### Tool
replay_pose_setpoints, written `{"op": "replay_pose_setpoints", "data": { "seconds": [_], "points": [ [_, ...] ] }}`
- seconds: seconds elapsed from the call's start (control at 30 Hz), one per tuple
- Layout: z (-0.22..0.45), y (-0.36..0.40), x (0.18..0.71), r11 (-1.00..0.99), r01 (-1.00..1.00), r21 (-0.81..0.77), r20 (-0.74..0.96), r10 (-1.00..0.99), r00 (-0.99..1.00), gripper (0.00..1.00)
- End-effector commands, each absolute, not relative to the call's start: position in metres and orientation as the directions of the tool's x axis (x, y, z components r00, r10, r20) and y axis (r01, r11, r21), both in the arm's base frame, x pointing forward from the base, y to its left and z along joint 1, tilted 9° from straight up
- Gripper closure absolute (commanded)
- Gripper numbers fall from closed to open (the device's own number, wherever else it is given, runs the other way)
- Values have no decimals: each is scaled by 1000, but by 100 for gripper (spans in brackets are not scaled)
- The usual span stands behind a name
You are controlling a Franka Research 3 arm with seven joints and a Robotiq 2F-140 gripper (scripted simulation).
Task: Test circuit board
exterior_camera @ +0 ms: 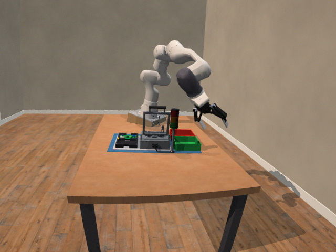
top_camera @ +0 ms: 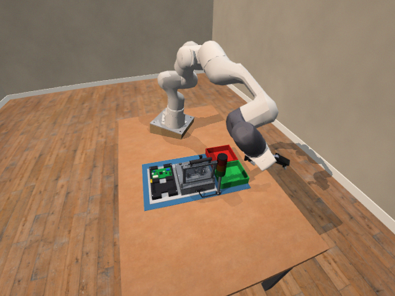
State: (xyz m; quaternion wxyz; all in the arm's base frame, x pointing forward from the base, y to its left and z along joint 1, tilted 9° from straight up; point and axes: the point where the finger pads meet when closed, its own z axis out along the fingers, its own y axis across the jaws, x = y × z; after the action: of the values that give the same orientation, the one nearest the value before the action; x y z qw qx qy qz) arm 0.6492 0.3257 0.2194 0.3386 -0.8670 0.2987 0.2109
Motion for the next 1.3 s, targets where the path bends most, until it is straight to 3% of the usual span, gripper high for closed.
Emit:
{"op": "replay_pose_setpoints", "data": {
  "seconds": [0.0,0.73,1.27],
  "points": [
    [220,326,649,-592,-661,-461,-568,-375,733,0],
    [226,317,647,-608,-653,-452,-553,-384,740,0],
    [316,175,616,-750,-610,-255,-319,-530,786,0]
  ]
}}
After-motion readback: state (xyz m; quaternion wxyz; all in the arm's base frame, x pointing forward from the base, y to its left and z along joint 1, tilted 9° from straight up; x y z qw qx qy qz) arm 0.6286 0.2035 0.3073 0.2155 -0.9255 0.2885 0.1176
